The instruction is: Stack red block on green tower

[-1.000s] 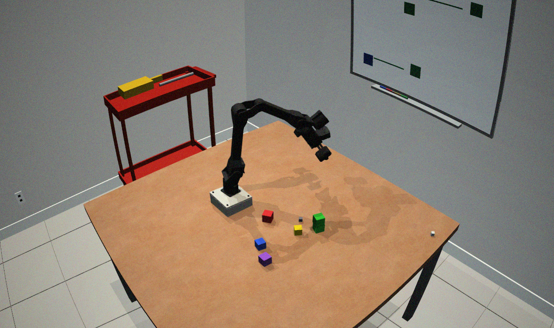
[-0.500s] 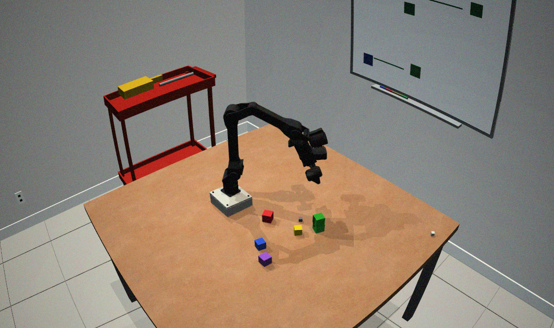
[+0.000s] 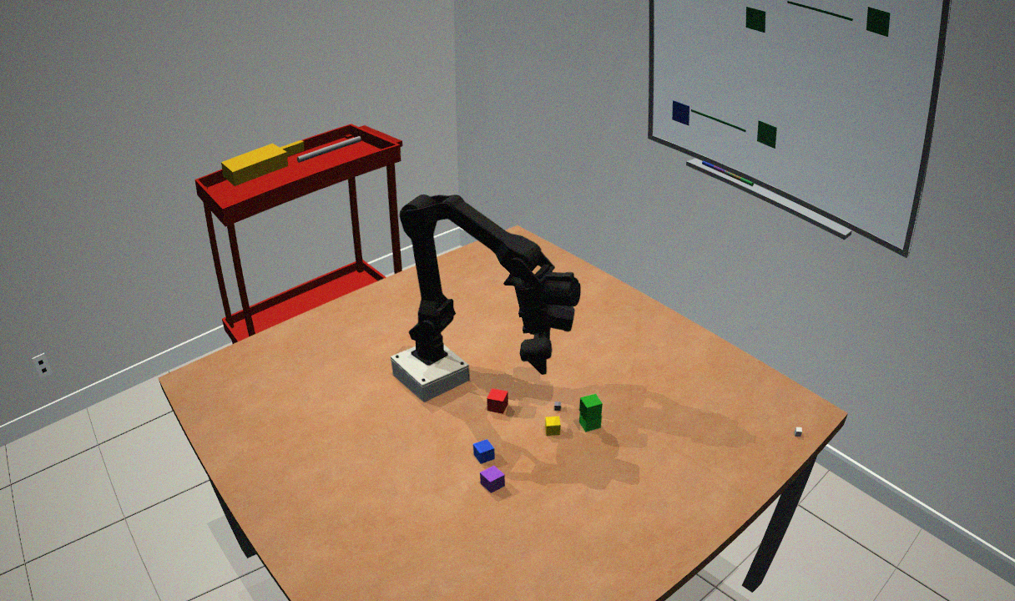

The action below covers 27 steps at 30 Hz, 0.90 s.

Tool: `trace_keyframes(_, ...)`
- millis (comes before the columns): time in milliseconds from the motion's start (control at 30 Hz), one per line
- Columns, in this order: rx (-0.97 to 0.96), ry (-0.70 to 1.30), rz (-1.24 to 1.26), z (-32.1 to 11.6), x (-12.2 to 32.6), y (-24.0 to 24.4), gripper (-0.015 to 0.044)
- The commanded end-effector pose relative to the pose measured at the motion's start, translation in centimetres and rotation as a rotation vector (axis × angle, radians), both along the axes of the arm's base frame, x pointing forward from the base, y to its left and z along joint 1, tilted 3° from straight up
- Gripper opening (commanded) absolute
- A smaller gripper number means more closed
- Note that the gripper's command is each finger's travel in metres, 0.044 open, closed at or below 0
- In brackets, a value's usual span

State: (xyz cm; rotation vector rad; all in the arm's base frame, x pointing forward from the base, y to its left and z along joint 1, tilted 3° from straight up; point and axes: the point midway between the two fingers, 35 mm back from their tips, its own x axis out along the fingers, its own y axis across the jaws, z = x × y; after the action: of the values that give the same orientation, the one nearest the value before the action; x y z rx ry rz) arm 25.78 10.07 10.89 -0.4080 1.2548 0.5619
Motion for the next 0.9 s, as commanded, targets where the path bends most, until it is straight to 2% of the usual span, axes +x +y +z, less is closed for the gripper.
trace_keyframes(0,-0.044,0.045,-0.055,-0.4,-1.1,-3.4,0.0440)
trace_keyframes(300,-0.108,0.169,-0.183,-0.9,-4.6,-8.8,0.0440)
trace_keyframes(600,-0.109,0.172,-0.185,-1.3,-5.2,-9.0,0.0440)
trace_keyframes(867,-0.109,0.172,-0.185,-6.0,-4.9,-8.8,0.0440)
